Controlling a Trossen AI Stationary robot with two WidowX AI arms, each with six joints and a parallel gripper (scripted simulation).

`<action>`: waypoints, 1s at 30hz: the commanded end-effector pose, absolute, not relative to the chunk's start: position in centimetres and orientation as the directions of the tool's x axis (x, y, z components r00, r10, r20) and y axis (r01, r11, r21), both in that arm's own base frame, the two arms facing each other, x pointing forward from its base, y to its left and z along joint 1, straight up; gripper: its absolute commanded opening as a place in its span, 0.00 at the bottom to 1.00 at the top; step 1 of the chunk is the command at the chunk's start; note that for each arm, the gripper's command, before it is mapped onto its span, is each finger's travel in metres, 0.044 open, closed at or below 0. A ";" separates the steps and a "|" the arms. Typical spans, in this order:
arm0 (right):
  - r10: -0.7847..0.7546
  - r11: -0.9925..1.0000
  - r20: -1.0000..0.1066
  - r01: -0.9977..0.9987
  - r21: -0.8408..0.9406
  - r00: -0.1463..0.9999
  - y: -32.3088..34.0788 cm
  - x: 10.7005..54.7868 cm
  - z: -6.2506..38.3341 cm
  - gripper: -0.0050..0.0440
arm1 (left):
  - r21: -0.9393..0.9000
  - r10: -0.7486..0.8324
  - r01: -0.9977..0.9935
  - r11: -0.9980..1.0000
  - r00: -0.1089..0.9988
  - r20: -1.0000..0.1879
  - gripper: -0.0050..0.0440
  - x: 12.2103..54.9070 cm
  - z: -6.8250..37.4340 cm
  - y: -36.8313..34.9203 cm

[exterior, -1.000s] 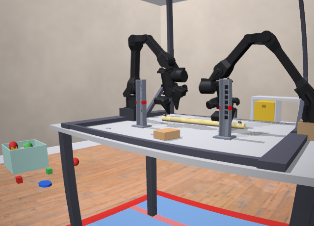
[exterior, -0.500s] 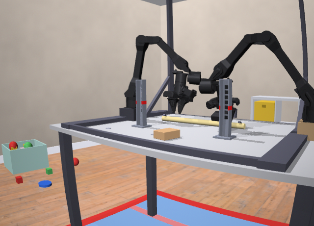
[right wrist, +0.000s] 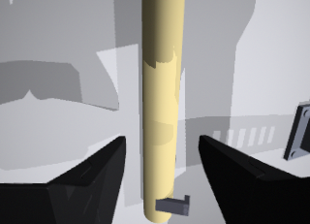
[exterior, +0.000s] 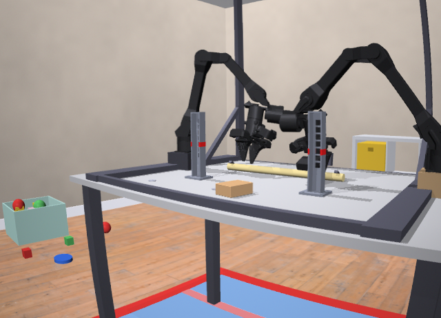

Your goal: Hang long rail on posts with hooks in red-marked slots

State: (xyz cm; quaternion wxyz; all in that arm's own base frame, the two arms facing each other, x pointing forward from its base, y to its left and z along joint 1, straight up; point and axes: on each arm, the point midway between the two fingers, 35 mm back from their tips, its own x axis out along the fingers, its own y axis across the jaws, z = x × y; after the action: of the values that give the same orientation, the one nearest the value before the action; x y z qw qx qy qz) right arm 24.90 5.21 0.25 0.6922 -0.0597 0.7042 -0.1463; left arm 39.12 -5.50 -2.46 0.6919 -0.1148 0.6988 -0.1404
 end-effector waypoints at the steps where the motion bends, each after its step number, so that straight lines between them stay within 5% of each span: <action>1: -0.289 0.949 -0.957 0.118 -0.291 -0.036 5.0 24.8 -0.1 0.56 | -0.358 -0.359 0.047 0.932 0.009 -0.933 0.00 39.6 -1.6 -5.5; 20: -0.289 0.949 -0.957 0.116 -0.291 -0.036 4.3 24.7 -2.4 0.56 | -0.358 -0.359 0.047 0.932 0.009 -0.933 0.00 39.6 -1.6 -5.5; 30: -0.282 0.951 -0.959 0.123 -0.282 -0.018 4.5 25.1 -2.0 0.40 | -0.358 -0.359 0.047 0.932 0.009 -0.933 0.00 39.6 -1.6 -5.5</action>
State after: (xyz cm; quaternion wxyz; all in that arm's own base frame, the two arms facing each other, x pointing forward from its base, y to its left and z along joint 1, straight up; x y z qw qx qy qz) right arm 24.83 4.47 -2.33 0.6930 -0.0590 0.7034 -0.1465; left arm 39.12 -5.50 -2.46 0.6919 -0.1148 0.6988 -0.1404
